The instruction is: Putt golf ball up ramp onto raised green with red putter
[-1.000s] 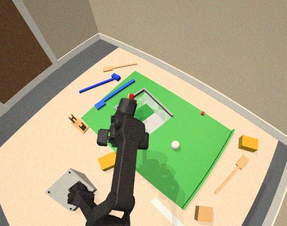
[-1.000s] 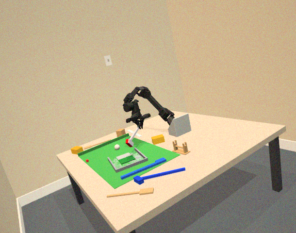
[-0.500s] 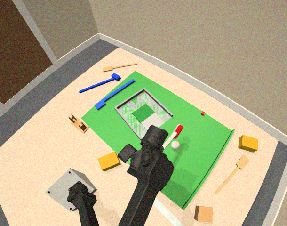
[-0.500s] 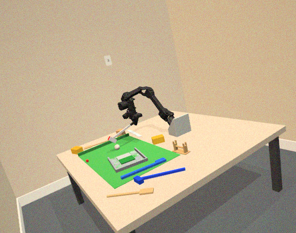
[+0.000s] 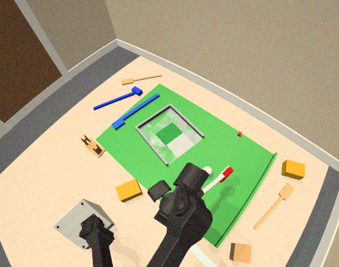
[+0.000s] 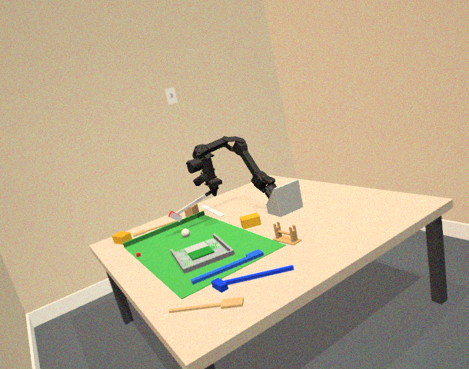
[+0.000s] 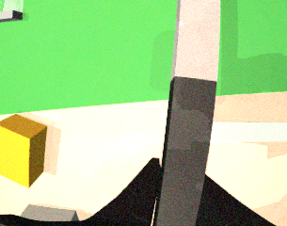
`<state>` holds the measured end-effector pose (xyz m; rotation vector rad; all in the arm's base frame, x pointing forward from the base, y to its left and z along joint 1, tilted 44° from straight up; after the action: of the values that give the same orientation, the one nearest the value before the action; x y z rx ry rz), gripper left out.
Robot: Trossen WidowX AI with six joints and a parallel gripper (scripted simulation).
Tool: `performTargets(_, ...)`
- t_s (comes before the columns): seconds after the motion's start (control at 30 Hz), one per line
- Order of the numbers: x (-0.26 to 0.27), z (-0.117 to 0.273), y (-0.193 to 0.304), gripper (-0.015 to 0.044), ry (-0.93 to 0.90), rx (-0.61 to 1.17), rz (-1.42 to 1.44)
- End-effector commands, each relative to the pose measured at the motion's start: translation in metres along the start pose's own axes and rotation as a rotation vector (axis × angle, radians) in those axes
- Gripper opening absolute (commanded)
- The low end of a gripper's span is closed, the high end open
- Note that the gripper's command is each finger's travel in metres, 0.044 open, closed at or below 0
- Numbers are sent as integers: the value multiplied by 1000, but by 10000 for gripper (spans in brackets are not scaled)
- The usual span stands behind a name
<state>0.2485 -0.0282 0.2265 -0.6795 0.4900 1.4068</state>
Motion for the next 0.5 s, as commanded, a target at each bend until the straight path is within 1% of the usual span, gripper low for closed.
performTargets(0.0, -3, -3, -1, 0, 2, -11, -16)
performTargets(0.3, -3, -35, -1, 0, 4, -12, -17)
performTargets(0.47, -3, -38, -1, 0, 4, -12, -17)
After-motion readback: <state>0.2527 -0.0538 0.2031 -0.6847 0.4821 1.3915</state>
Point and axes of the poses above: the point midway between the two fingers, 35 mm back from their tips, its own z axis back along the fingers, its own x axis across the jaws, y = z × x, the point moved 3 cm from there along z, back along the fingers, and after that the axes turned 2 degrees about -z, right-handed, at the moved point
